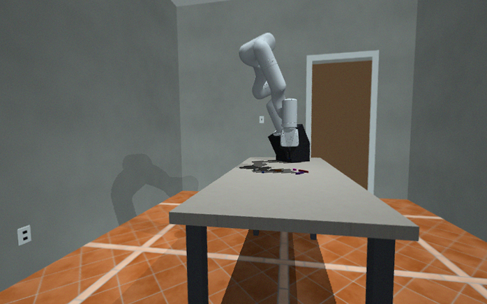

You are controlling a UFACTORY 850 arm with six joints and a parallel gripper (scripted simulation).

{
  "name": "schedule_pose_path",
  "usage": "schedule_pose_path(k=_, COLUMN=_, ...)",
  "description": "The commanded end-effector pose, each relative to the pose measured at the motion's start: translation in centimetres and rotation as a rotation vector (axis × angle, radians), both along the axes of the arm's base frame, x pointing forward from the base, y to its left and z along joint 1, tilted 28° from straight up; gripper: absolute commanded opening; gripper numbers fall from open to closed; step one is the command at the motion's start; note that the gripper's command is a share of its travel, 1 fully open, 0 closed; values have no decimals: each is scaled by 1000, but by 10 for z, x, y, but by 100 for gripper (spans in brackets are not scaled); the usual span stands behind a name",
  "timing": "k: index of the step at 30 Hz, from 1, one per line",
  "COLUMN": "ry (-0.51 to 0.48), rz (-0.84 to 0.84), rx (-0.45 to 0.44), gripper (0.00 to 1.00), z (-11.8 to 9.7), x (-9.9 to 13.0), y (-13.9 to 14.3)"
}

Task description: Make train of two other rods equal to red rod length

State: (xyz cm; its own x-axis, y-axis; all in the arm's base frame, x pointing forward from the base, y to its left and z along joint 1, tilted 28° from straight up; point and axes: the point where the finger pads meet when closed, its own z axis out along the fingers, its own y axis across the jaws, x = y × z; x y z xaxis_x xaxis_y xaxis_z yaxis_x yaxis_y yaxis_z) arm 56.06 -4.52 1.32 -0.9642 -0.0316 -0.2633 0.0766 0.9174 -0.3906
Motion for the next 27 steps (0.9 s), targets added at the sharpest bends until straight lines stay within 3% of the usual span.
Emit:
schedule_pose_path(k=1, ry=-3, rz=1, rx=0, gripper=4, z=-8, x=4, y=-4)
schedule_pose_path(k=14, ry=-3, rz=1, rx=0, gripper=4, z=-53, x=17, y=-24)
schedule_pose_path(k=27, ry=-3, rz=1, rx=0, gripper=4, z=-58, x=18, y=-26)
